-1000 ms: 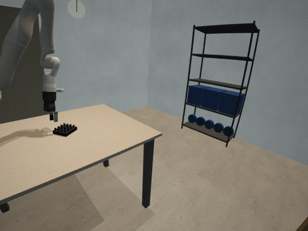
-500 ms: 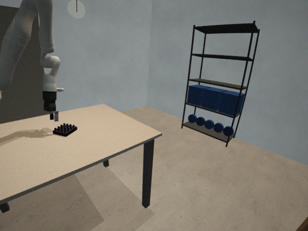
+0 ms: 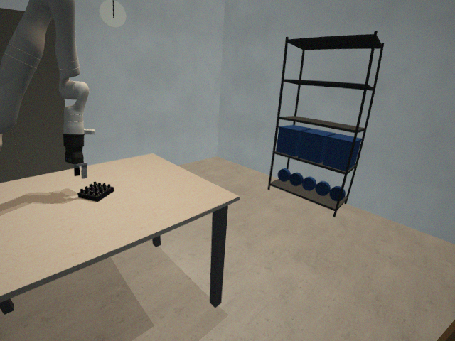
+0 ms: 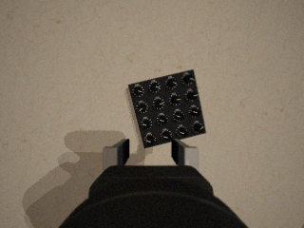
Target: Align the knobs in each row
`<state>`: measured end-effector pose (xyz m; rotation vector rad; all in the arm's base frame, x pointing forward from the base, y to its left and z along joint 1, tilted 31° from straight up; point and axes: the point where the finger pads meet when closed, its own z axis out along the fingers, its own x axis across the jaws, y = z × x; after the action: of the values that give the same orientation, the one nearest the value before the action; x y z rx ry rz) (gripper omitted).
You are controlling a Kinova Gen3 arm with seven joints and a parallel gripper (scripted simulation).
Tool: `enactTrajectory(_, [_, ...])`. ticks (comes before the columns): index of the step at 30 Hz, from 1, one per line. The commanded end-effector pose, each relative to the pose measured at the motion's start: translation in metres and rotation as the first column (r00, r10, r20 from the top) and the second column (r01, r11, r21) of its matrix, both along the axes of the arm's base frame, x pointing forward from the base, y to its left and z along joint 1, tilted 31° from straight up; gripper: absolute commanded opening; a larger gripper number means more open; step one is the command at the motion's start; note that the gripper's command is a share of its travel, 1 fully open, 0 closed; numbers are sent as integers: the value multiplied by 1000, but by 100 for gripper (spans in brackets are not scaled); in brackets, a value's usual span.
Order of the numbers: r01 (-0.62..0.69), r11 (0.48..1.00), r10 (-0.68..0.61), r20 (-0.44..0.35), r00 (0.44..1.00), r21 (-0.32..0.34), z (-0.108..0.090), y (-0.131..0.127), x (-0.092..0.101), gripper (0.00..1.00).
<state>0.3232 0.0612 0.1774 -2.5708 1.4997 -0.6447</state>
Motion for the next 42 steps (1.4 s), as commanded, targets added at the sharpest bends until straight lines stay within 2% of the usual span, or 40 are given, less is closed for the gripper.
enactTrajectory(1, [-9, 1000, 9, 6, 1000, 4, 3, -1, 1, 100])
enactTrajectory(42, [-100, 995, 100, 29, 995, 8, 16, -4, 3, 100])
